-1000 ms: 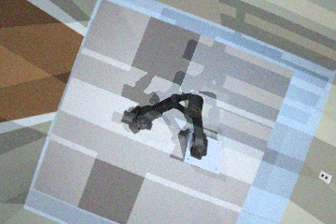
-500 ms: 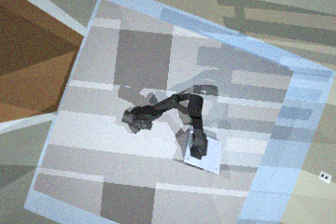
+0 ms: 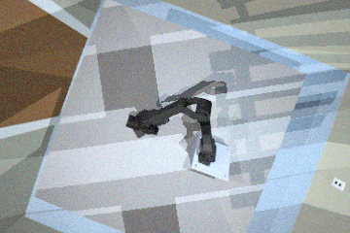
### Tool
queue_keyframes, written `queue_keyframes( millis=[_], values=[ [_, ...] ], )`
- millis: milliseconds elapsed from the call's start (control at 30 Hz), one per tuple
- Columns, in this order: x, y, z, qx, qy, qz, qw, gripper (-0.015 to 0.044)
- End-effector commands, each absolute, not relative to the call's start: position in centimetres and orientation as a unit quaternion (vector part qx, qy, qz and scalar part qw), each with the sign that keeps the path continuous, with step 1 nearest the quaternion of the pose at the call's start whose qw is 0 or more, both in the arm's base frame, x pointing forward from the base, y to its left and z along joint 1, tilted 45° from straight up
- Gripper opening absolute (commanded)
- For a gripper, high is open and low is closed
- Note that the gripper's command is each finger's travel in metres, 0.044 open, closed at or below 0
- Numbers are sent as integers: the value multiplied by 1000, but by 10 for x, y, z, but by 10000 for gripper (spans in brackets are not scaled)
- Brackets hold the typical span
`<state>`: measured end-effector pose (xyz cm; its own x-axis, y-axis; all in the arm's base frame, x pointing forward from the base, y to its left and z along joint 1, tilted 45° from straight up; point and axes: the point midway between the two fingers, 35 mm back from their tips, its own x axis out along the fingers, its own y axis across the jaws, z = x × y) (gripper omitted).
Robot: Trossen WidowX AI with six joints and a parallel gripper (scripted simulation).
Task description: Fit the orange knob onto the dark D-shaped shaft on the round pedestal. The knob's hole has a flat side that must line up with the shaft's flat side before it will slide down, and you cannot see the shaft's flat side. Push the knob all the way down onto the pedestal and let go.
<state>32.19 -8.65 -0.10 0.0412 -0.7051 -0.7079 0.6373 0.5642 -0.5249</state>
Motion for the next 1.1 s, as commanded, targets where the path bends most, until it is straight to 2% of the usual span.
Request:
queue_keyframes(
  millis=[0, 1067],
  values=[
    [322, -87, -1, 3, 488, -491, 722, 0],
    [322, -86, 0, 38, 463, -514, 721, 0]
  ],
)
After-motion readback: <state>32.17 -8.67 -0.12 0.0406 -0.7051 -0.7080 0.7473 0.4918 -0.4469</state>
